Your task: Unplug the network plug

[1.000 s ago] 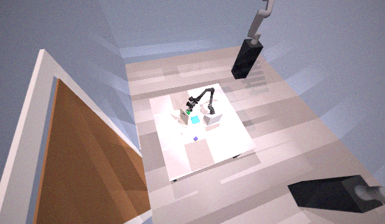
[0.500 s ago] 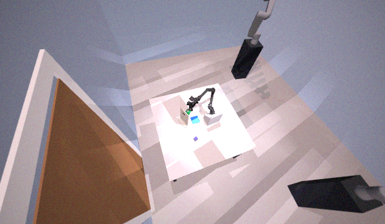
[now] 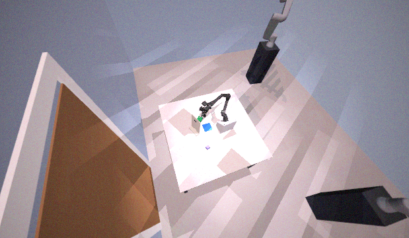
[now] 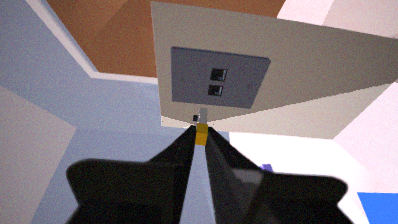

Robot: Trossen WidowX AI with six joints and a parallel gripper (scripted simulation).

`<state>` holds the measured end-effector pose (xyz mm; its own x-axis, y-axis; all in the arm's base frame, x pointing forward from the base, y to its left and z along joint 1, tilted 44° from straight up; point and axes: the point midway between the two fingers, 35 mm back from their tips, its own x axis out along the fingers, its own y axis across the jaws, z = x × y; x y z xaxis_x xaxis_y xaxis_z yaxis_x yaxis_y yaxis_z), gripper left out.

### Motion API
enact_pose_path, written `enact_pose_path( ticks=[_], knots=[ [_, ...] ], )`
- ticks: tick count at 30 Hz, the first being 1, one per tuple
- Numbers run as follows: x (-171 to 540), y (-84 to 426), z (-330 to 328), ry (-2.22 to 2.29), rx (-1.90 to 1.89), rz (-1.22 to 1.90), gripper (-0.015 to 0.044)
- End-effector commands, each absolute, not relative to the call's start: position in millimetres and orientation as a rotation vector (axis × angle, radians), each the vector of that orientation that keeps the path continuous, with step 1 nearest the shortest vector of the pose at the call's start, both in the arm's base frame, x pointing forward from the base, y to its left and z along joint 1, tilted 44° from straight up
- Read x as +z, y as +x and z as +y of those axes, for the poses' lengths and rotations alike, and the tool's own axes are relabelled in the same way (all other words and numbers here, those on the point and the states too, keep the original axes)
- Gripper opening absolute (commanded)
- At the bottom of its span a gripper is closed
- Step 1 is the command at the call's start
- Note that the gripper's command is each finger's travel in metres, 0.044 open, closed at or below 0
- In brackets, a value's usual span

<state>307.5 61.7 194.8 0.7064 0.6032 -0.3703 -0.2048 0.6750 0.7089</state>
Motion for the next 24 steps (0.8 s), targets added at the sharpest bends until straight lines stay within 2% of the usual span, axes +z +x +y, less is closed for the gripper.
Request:
enact_pose_path(
  ticks=[1,12,24],
  knots=[
    [205.0,301.9,68.3,0.687,0.490,0.630,0.0000],
    [220.0,284.5,82.0,0.690,0.489,0.631,0.0000],
    [154.0,292.3,56.7,0.626,0.215,0.718,0.0000]
  ],
)
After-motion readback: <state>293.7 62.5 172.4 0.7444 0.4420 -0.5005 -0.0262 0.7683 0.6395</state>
